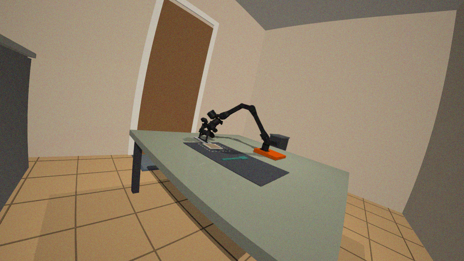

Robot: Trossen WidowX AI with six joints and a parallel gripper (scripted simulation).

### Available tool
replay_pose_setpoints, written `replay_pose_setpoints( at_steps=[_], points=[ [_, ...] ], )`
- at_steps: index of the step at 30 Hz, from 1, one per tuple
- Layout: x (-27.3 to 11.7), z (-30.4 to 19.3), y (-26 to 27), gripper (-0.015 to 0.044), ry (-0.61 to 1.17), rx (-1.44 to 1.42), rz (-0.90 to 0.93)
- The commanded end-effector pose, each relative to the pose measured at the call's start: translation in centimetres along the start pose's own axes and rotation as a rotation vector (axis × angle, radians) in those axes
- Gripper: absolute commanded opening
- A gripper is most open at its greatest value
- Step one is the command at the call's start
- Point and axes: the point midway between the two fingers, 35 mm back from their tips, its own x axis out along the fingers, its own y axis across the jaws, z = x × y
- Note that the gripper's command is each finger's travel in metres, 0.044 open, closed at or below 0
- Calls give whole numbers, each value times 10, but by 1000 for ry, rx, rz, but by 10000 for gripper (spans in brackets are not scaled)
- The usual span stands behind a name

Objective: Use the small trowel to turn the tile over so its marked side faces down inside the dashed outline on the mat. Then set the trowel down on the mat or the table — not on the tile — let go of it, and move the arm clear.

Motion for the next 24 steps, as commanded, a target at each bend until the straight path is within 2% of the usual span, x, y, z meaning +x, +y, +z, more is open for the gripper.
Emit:
replay_pose_setpoints(
  at_steps=[1,15,24],
  points=[
    [-1,0,-7,0,-12,-3,-3],
    [-23,-30,-32,0,-10,-5,-3],
    [-18,-18,-38,0,-28,-19,-5]
  ],
)
